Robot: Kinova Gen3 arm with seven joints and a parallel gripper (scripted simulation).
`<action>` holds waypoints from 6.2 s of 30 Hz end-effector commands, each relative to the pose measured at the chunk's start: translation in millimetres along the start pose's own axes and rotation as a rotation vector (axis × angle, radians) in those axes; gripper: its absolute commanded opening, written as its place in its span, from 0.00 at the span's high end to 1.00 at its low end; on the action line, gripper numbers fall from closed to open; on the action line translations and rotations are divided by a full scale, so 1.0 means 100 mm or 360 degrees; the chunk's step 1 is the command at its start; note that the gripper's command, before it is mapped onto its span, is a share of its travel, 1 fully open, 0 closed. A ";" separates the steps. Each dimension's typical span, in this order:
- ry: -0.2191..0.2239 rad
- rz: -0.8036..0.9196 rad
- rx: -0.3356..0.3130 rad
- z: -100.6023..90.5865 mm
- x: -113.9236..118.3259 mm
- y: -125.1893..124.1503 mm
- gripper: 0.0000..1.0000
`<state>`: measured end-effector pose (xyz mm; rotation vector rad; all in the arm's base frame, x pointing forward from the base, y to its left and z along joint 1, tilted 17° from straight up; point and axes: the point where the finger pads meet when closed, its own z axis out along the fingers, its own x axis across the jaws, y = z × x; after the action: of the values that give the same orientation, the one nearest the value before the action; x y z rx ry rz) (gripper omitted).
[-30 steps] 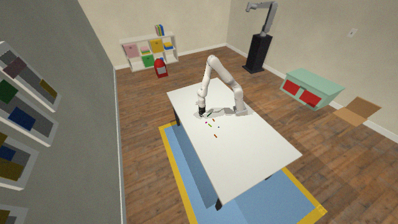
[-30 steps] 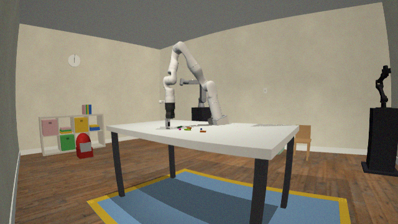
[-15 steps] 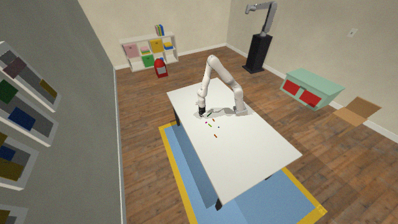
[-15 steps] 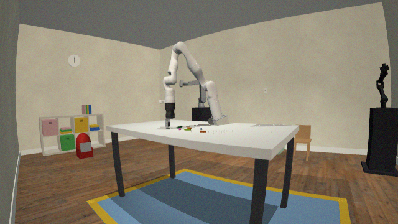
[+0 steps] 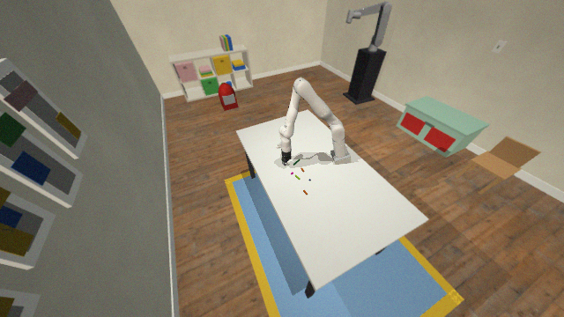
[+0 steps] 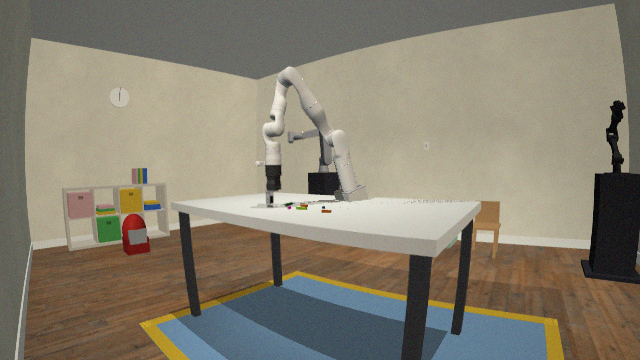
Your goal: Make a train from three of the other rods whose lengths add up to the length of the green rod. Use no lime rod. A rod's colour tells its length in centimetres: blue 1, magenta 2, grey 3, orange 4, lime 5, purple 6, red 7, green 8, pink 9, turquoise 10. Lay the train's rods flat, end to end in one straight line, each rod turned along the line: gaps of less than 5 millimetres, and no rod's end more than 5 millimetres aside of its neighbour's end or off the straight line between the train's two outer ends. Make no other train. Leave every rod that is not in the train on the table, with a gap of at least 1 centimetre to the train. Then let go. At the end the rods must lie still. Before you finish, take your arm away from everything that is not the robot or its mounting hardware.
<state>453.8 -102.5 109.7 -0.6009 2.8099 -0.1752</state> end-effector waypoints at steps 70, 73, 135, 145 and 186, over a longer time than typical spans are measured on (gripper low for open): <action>-0.0002 0.0000 0.0002 0.16 -0.01 0.00 0.46; -0.0002 0.0000 0.0002 0.16 -0.01 0.00 0.46; -0.0002 0.0000 0.0002 -0.72 0.00 0.00 0.76; -0.0002 0.0000 0.0002 -0.84 0.00 0.00 0.76; 0.0001 -0.2457 0.0005 -0.85 0.03 2.59 0.76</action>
<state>331.5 130.7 147.3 -2.4845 1.6966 -0.4142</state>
